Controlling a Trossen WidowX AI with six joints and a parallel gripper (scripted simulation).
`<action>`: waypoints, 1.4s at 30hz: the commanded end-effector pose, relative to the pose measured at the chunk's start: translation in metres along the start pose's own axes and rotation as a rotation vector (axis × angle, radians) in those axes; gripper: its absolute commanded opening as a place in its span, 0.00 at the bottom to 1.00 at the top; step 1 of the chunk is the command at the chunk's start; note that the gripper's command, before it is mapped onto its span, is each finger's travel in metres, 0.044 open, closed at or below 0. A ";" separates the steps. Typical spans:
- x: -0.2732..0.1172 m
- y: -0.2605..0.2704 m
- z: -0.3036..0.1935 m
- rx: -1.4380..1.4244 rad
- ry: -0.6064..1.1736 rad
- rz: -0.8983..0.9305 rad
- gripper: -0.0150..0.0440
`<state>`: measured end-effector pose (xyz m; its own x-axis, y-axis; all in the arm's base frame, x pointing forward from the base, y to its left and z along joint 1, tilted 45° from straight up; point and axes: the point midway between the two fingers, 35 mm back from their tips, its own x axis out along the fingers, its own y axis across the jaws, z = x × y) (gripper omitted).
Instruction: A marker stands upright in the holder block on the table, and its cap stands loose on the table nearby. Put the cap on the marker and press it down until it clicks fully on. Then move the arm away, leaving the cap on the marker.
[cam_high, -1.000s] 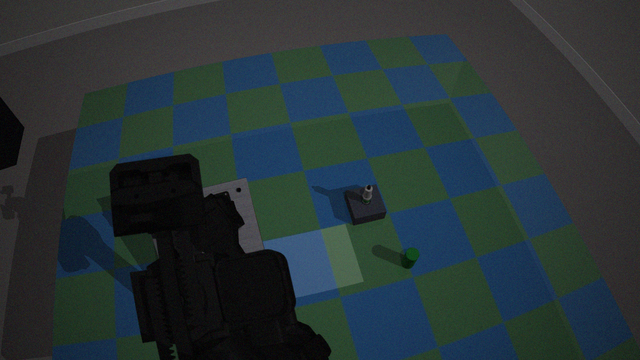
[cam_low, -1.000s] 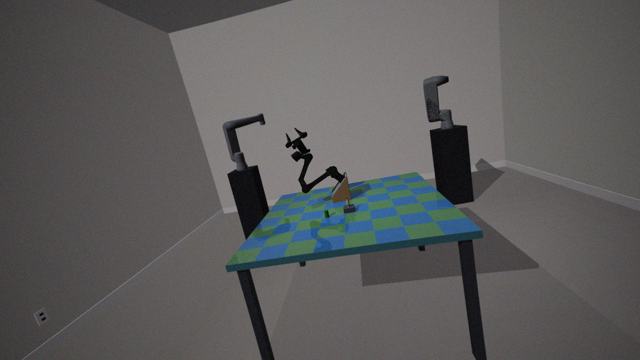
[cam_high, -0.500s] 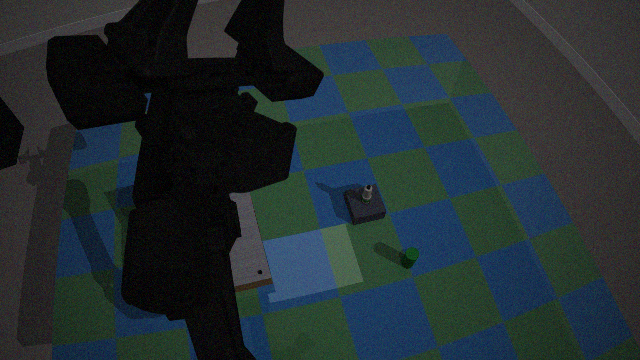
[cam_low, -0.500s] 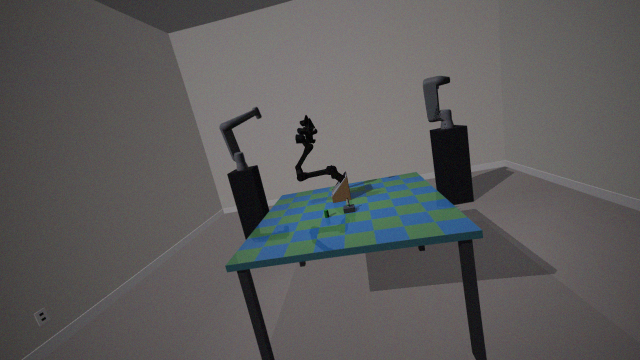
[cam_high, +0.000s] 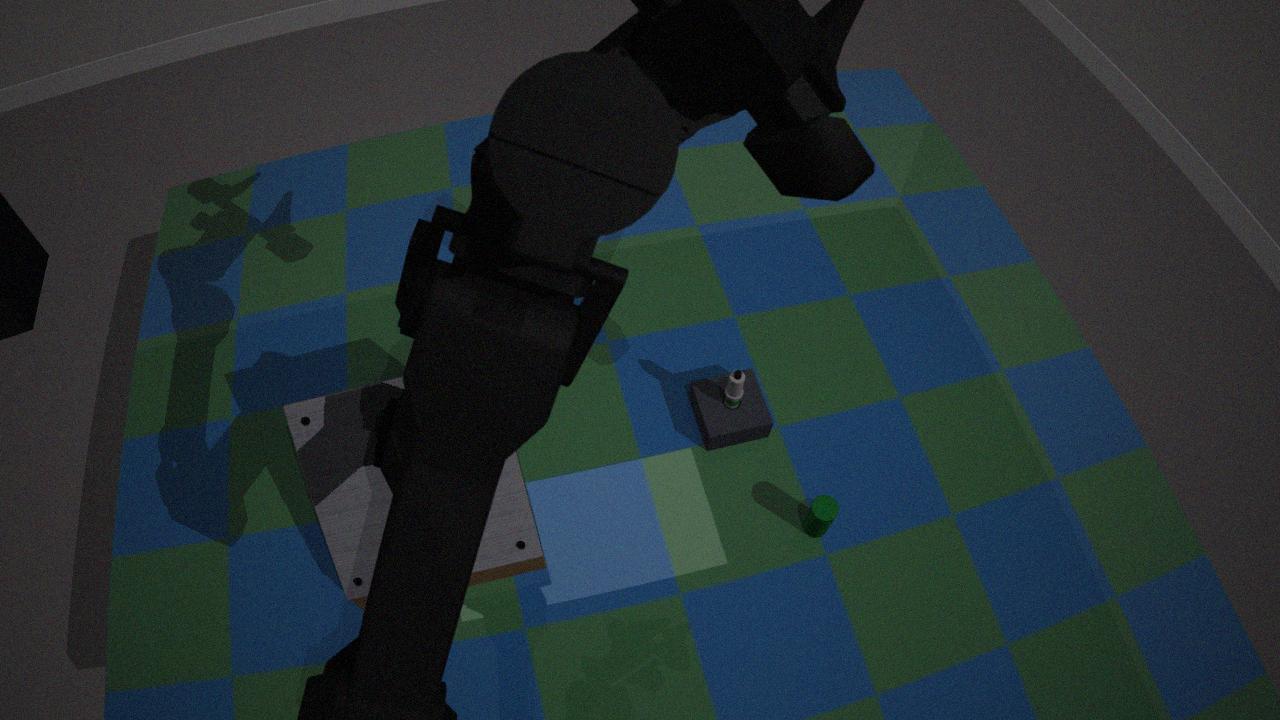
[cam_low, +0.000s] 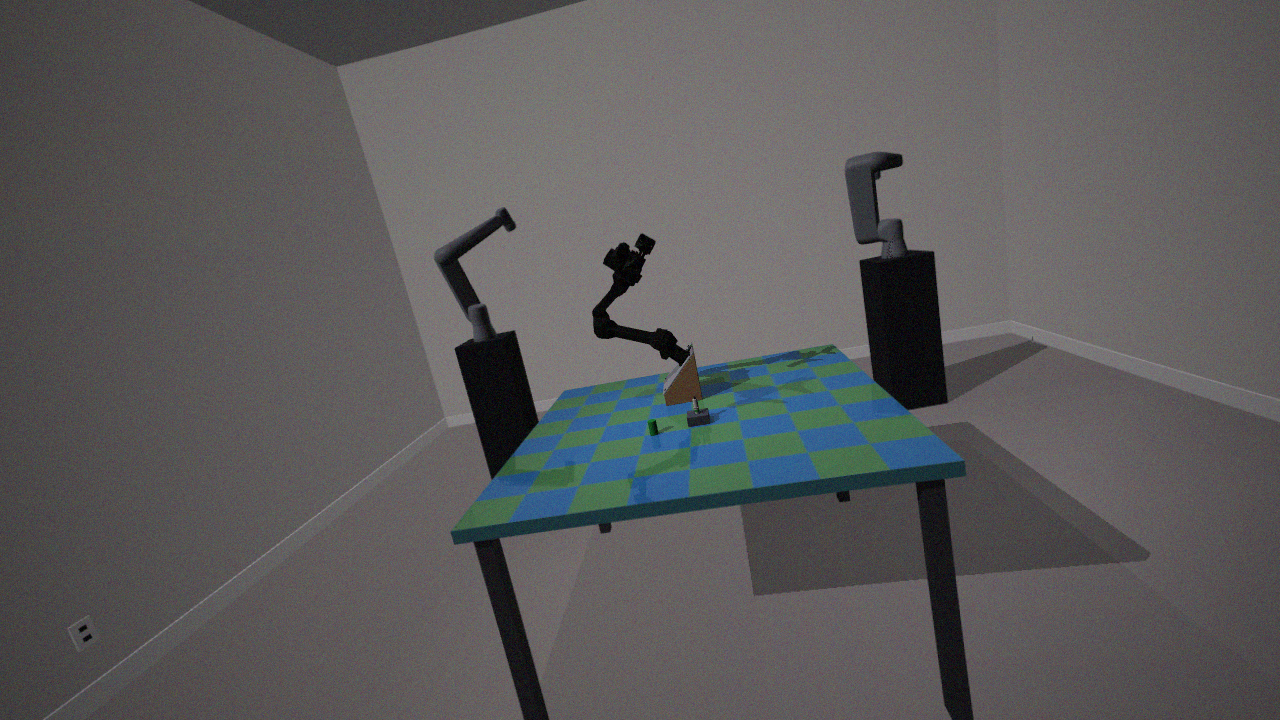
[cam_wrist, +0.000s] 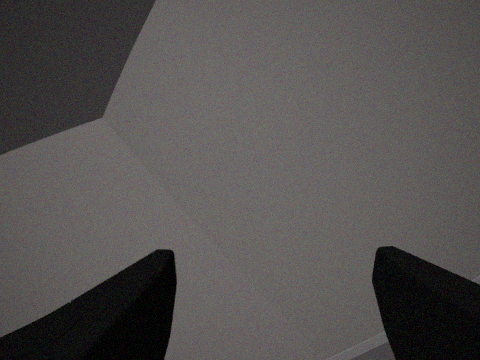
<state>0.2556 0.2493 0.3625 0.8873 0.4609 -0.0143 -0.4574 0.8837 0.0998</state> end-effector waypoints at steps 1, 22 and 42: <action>0.028 -0.039 -0.027 -0.152 0.125 -0.152 0.68; 0.031 -0.276 -0.151 -0.959 1.157 -0.481 0.68; -0.085 -0.400 -0.223 -1.123 2.094 0.094 0.68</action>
<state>0.3539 -0.1280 0.1050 -0.0148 -0.7085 -0.7056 -0.9474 0.2355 -0.2166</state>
